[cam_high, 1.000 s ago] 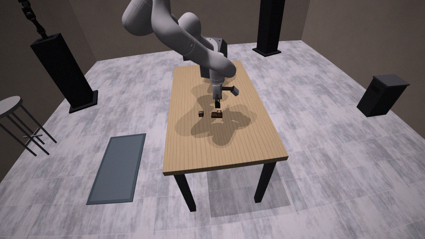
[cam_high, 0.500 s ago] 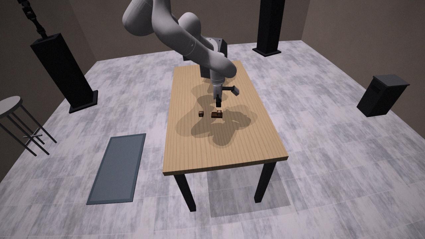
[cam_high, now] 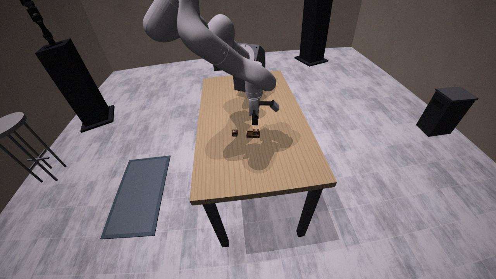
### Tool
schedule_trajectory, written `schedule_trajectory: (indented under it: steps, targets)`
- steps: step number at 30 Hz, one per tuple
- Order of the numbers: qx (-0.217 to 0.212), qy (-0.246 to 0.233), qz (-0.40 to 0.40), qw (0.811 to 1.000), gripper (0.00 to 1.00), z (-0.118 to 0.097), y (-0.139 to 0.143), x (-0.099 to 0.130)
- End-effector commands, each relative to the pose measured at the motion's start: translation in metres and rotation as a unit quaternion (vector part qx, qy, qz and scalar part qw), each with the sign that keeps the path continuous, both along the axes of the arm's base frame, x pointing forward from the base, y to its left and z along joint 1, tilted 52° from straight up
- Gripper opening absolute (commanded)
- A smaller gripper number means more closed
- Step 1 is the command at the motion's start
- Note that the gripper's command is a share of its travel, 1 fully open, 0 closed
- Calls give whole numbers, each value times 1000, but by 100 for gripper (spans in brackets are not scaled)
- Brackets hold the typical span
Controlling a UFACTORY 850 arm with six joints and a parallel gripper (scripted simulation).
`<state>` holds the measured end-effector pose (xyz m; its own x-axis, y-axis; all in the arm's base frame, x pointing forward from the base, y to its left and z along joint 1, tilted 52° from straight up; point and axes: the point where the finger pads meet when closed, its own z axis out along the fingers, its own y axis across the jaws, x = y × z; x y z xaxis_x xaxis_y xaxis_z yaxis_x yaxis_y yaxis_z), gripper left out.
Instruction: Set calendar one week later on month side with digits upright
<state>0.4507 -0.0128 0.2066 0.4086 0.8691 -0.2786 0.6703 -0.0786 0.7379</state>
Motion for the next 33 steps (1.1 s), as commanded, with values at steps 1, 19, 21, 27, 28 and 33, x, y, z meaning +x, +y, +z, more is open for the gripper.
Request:
schedule_trajectory:
  steps: [1, 19, 21, 27, 28, 33]
  targets:
    - [0, 0, 0, 1000, 47, 0, 0, 0]
    - [0, 0, 0, 1000, 47, -1, -1, 1]
    - [0, 0, 0, 1000, 47, -1, -1, 2]
    - [0, 0, 0, 1000, 47, -4, -3, 4]
    - [0, 0, 0, 1000, 47, -4, -4, 5]
    - [0, 0, 0, 1000, 47, -8, -6, 9]
